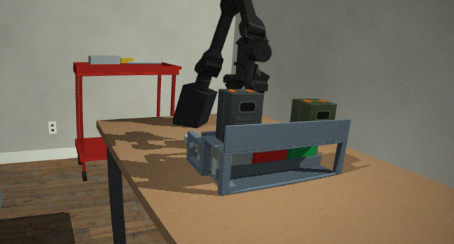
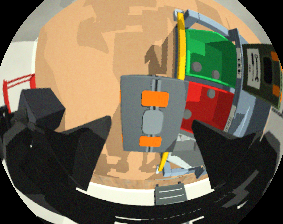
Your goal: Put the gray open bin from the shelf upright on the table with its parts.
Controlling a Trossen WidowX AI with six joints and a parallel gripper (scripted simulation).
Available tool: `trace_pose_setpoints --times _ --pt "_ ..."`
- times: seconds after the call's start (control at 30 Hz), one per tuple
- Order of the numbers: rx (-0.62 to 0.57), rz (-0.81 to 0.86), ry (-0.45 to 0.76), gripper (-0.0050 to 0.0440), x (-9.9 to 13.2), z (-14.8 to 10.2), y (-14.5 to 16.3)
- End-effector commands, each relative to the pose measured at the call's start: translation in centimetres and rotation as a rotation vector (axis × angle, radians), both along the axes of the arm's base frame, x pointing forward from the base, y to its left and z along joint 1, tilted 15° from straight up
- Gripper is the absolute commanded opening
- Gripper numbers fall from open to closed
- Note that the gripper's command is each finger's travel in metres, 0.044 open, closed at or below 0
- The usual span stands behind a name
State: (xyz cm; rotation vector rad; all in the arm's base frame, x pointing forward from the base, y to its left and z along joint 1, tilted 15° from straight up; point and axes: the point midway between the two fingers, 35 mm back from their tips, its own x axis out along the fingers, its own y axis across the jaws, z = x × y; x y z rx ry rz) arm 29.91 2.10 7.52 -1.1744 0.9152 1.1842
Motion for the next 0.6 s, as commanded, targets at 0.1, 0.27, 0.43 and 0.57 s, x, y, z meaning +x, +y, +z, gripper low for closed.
trace_pose_setpoints --times 0.1,0.27,0.43,0.57 --pt "-0.001 -0.006 -0.017 0.044 0.24 0.32 0.0" --pt "0.0 -0.002 -0.018 0.044 0.27 0.2 0.05" --pt "-0.001 -0.006 -0.017 0.044 0.43 -0.57 0.2" --pt "-0.001 -0.006 -0.017 0.044 0.43 -0.57 0.2"
